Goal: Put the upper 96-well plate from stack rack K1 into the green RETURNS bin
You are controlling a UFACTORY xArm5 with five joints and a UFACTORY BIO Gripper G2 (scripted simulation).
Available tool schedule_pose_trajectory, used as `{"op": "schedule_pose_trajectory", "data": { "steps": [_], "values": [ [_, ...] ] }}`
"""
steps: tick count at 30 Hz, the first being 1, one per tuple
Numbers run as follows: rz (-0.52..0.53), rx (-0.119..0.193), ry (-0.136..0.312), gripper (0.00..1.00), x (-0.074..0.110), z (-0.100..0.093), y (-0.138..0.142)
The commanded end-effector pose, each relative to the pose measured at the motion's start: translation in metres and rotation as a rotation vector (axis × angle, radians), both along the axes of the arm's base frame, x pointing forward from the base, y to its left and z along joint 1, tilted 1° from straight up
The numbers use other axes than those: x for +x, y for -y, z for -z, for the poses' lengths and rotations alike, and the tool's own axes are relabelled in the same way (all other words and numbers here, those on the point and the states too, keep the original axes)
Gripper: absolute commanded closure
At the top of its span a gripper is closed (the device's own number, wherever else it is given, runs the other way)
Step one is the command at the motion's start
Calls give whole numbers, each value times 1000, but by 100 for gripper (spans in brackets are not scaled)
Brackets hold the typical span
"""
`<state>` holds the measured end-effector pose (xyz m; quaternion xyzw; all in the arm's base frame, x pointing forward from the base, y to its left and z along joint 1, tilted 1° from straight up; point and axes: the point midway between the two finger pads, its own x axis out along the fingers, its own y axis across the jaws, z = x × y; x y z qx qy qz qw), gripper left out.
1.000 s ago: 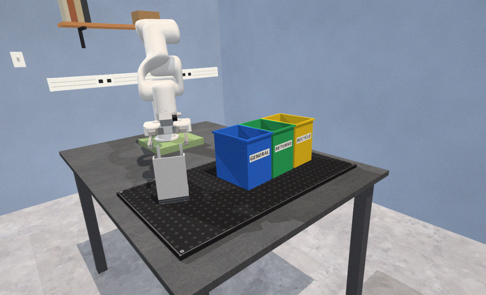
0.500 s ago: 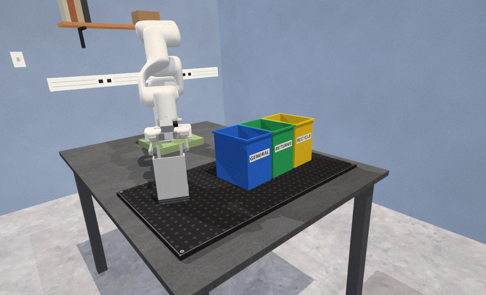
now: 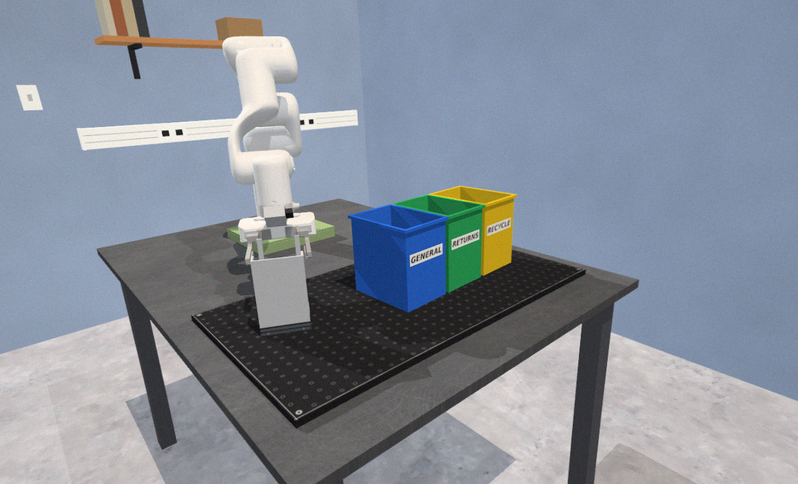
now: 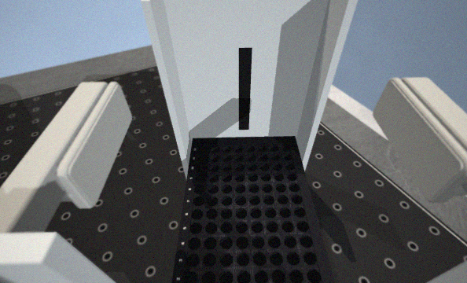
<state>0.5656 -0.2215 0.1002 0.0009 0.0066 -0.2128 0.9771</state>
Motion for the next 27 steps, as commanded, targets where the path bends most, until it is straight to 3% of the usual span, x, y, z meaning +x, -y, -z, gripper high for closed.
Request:
{"op": "schedule_pose_trajectory", "data": {
  "steps": [1, 27],
  "values": [
    [0, -9, 0, 63, 1, 5, 0],
    [0, -9, -1, 63, 0, 43, 0]
  ]
}}
